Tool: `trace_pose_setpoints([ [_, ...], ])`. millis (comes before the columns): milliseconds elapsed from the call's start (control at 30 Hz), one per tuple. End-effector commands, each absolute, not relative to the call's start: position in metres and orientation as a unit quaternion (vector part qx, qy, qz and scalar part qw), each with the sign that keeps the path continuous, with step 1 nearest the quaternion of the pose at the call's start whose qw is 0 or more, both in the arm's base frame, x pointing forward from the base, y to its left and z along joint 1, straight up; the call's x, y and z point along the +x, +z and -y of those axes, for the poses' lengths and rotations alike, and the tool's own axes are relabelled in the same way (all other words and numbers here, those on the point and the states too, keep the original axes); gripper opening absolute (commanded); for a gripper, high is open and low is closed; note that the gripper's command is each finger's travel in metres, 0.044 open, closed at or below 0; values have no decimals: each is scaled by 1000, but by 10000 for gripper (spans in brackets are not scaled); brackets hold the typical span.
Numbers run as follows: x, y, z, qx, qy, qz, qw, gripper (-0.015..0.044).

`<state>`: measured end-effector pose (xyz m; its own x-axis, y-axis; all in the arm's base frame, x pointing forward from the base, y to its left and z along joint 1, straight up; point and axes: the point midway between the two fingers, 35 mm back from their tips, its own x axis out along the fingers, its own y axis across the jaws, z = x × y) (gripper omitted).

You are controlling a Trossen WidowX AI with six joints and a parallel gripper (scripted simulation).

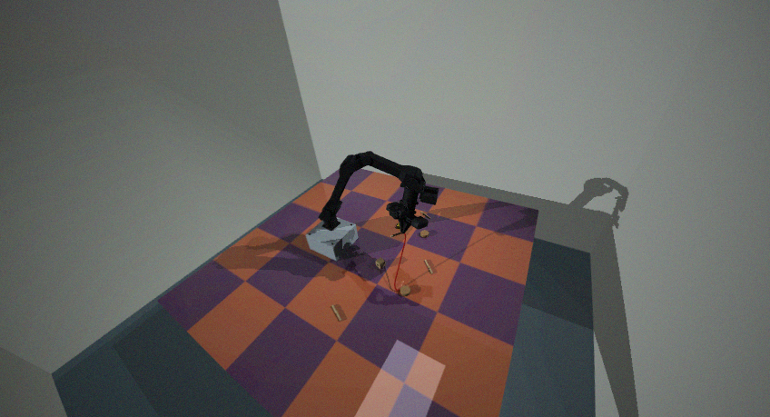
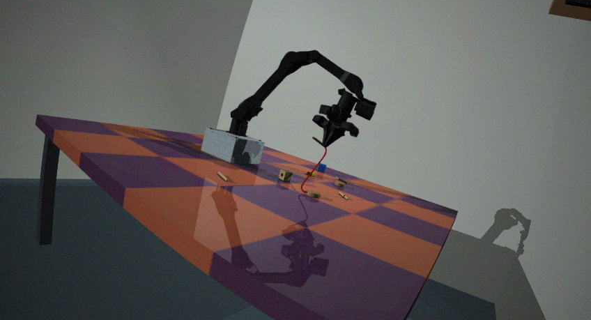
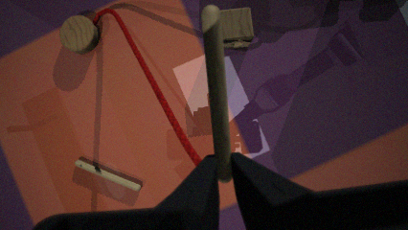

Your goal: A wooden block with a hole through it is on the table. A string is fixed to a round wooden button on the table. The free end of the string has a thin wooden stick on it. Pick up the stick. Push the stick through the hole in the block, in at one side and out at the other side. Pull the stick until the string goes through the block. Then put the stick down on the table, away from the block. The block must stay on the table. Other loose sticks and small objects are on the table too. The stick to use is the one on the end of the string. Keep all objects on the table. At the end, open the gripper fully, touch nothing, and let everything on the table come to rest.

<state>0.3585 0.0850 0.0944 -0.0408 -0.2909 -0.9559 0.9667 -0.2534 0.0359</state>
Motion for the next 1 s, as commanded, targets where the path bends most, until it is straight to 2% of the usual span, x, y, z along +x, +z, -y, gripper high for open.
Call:
trace_pose_setpoints([
  [0,358,95,-84,482,-631,-350,497,0],
  [967,364,61,-73,514,-604,-384,472,0],
])
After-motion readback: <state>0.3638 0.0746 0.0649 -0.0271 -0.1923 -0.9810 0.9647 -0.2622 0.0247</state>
